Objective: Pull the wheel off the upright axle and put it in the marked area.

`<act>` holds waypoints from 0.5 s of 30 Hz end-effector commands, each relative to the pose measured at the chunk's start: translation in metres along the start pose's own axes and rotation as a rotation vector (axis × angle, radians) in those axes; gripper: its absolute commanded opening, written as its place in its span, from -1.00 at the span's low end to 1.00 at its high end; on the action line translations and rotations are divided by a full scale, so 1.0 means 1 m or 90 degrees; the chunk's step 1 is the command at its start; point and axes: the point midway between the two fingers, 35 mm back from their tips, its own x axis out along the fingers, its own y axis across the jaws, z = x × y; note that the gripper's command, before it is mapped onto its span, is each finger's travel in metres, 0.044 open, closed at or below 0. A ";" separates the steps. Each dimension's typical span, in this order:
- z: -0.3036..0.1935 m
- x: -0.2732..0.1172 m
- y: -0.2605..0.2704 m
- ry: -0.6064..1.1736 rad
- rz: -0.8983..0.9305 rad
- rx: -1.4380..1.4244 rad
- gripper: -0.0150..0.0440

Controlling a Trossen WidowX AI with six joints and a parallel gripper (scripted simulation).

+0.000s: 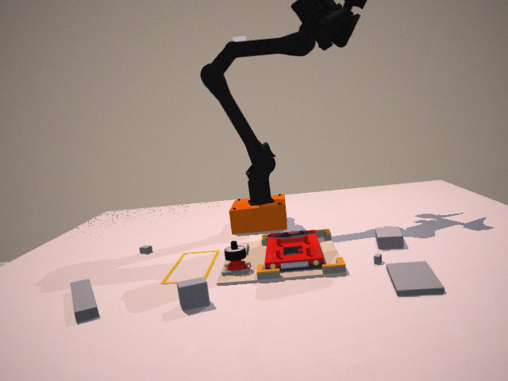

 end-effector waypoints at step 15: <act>-0.158 -0.071 -0.095 0.333 -0.248 0.284 0.53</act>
